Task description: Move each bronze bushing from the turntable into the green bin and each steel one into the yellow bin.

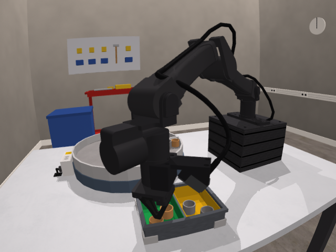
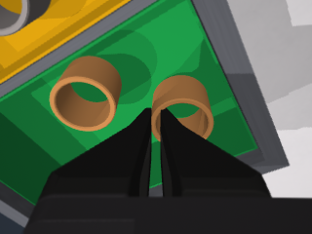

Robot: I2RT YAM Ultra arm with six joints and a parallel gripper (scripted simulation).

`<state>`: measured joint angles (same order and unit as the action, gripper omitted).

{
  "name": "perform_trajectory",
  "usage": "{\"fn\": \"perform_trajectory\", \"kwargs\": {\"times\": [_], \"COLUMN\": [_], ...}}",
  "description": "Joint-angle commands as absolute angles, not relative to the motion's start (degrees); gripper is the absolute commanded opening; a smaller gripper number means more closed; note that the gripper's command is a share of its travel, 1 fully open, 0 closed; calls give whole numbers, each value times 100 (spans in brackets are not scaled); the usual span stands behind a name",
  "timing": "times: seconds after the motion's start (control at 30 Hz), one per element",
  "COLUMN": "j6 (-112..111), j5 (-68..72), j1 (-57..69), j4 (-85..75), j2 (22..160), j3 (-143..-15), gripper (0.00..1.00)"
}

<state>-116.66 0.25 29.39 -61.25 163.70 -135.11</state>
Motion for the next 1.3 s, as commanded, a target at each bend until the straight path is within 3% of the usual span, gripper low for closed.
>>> {"fn": "perform_trajectory", "kwargs": {"times": [0.0, 1.27], "j6": [-11704, -11710], "j5": [43, 42], "j1": [2893, 2871], "j4": [-6145, -6113], "j2": [16338, 16359], "j3": [-13592, -13479], "gripper": [0, 0]}}
